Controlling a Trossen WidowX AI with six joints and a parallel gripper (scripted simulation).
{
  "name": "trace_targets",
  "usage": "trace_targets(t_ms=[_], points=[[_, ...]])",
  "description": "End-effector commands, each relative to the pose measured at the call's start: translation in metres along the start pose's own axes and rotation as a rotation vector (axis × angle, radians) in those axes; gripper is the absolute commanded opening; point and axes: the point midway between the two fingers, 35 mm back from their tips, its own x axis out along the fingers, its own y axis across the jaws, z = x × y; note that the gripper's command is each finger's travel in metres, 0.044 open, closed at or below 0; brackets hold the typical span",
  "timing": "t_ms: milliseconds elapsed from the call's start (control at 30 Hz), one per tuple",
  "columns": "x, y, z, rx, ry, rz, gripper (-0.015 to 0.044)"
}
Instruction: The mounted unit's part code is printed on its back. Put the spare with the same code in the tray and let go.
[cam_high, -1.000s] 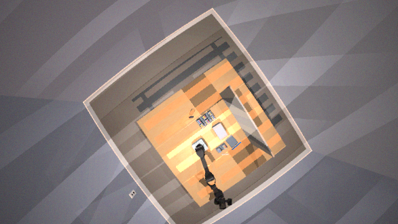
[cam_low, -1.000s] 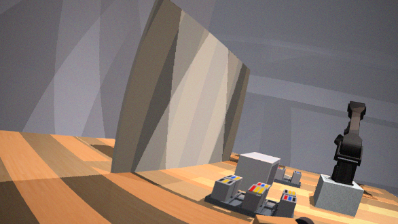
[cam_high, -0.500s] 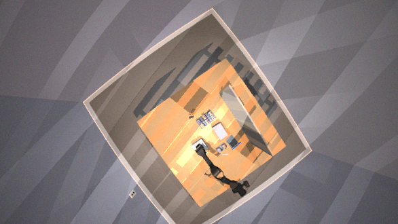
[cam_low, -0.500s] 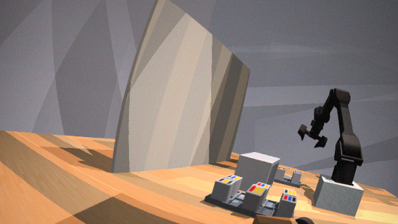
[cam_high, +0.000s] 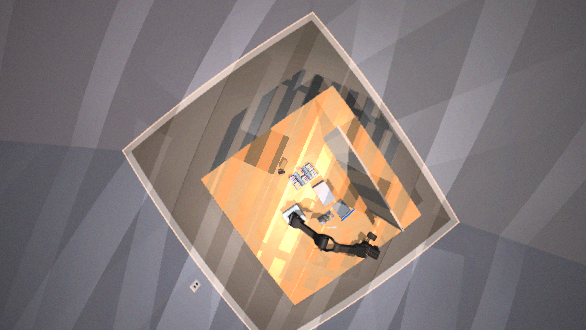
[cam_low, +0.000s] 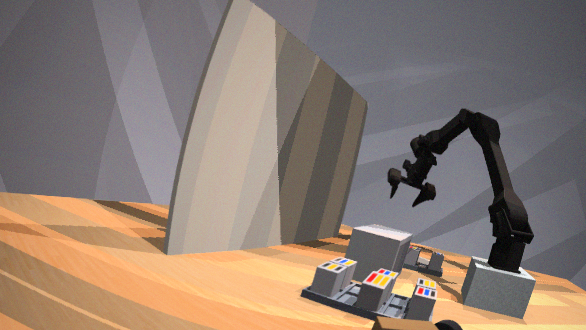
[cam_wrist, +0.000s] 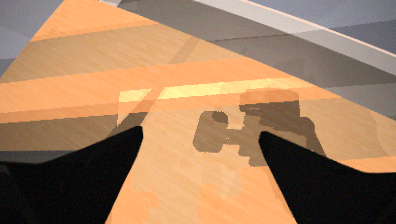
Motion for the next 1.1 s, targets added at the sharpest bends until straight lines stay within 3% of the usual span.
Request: trace_targets(t_ms=[0, 400, 767, 1067], points=[[-0.019, 0.055, -0.031, -0.128, 0.091, 0.047, 0.0440], [-0.110, 0.195, -0.161, -0.565, 0.381, 0.188, 0.0440], [-0.238, 0.240, -0.294, -1.040, 0.626, 0.258, 0.0440], [-0.246, 0.239, -0.301, -1.071, 0.639, 0.259, 0.0440]])
